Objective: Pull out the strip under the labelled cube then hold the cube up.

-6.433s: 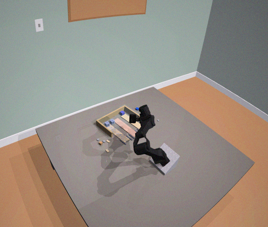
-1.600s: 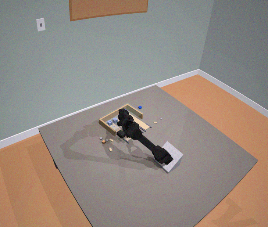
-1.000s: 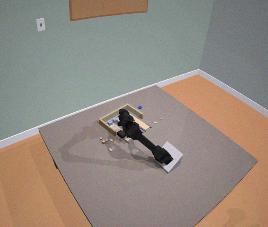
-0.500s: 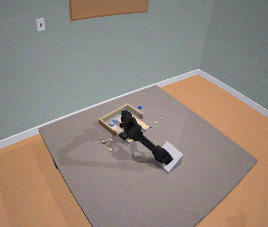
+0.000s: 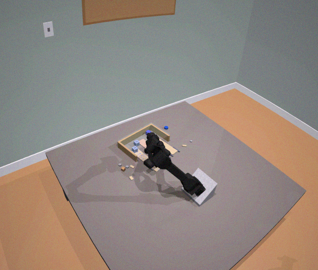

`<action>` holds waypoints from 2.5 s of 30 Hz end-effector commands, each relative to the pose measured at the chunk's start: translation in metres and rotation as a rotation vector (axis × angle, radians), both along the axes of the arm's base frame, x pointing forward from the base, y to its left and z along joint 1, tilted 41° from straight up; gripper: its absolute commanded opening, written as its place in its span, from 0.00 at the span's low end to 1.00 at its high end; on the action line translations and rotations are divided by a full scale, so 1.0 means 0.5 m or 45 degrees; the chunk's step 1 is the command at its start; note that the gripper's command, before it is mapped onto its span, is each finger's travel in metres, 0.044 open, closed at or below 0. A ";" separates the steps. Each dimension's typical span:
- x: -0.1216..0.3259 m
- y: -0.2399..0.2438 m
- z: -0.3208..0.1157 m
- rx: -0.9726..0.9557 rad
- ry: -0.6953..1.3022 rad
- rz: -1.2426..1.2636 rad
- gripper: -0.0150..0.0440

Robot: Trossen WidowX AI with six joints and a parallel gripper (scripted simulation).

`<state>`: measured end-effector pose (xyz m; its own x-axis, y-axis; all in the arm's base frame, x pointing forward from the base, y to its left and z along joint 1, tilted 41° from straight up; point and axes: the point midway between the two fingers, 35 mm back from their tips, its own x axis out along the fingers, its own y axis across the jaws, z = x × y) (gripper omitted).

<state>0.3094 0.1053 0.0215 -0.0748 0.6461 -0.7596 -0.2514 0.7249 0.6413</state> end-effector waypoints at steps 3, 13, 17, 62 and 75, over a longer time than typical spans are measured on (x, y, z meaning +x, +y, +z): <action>-0.029 0.000 -0.009 -0.003 0.021 0.015 0.25; -0.059 -0.008 -0.012 -0.003 0.022 0.015 0.25; -0.071 -0.011 -0.014 -0.003 0.022 0.015 0.25; -0.200 -0.044 -0.026 -0.004 0.026 0.015 0.25; -0.239 -0.055 -0.030 -0.005 0.028 0.015 0.25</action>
